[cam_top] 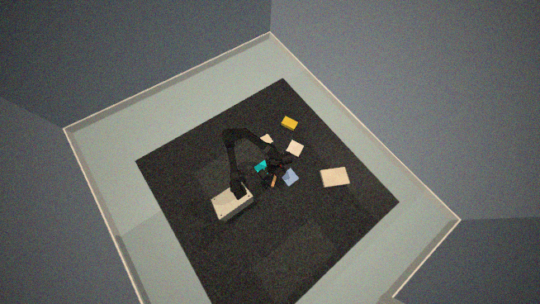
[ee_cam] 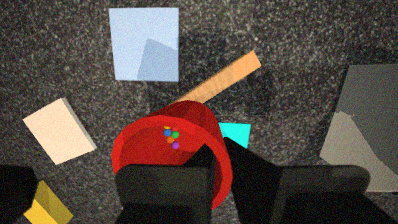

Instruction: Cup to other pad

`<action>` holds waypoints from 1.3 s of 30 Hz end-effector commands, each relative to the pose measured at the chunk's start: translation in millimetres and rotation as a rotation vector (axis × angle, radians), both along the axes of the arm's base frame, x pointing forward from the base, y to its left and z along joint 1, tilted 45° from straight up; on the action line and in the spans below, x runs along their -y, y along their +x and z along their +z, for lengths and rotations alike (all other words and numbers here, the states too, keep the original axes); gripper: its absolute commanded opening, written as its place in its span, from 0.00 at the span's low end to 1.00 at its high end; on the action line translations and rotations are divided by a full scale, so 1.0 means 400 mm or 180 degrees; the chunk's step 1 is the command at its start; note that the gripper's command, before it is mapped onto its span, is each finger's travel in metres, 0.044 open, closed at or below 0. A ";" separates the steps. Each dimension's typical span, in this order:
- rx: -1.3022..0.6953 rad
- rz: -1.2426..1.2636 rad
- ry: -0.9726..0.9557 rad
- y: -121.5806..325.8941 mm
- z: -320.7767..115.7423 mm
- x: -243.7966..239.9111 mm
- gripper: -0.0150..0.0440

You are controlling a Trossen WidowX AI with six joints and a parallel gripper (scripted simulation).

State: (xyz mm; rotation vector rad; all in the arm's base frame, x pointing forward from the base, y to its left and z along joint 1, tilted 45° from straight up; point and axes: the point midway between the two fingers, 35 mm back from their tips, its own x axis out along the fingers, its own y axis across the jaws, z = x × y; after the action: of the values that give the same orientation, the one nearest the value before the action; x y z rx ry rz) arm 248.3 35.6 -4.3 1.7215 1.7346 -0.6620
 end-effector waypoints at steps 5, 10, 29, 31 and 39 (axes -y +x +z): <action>0.0014 -0.0002 0.0010 -0.018 0.023 -0.021 0.25; 0.0013 -0.0002 0.0011 -0.030 0.035 -0.033 0.25; 0.0010 -0.0002 0.0014 -0.072 0.080 -0.077 0.25; 0.0010 -0.0002 0.0014 -0.076 0.084 -0.081 0.25; 0.0008 -0.0002 0.0015 -0.093 0.102 -0.098 0.25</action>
State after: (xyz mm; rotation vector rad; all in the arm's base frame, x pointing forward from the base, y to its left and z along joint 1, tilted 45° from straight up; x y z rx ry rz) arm 214.0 71.7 32.7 1.7219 1.7346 -0.6609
